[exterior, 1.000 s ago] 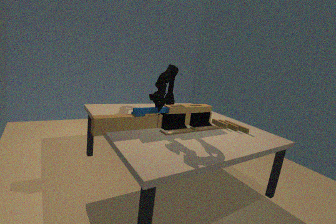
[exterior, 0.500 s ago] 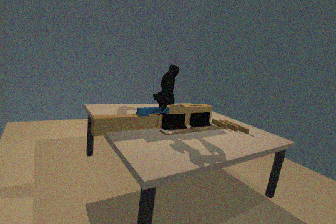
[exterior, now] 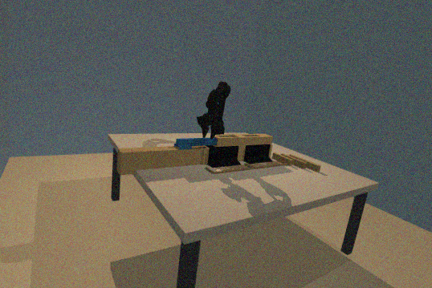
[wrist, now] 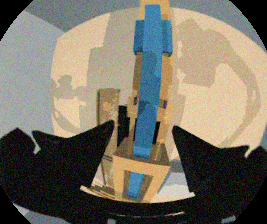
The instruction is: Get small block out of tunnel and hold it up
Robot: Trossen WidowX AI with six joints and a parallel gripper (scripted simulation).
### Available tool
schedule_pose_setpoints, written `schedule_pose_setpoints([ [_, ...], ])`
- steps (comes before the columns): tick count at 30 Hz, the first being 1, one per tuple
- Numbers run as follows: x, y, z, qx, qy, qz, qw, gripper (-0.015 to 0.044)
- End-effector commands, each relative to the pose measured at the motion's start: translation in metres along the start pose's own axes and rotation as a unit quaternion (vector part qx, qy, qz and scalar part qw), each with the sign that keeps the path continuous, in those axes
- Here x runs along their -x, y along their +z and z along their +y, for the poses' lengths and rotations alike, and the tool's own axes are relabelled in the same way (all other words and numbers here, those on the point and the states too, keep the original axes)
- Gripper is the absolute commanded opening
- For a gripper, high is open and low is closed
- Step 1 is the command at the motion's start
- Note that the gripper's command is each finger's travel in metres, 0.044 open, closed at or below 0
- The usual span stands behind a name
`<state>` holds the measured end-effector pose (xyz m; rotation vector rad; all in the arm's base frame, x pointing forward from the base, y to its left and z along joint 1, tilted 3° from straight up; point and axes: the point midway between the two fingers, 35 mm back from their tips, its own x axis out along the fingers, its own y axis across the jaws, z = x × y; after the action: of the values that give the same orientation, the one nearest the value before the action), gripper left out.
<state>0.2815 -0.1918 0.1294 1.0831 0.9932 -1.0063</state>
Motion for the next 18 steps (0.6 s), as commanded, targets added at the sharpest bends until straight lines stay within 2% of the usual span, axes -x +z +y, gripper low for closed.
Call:
schedule_pose_setpoints([
  [1, 0.000, 0.002, 0.000, 0.000, 0.000, 0.000, 1.000, 0.0440],
  [6, -0.002, 0.046, 0.003, 0.003, 0.003, 0.003, 1.000, 0.0440],
  [18, -0.012, 0.046, 0.001, 0.004, 0.003, 0.003, 1.000, 0.0440],
])
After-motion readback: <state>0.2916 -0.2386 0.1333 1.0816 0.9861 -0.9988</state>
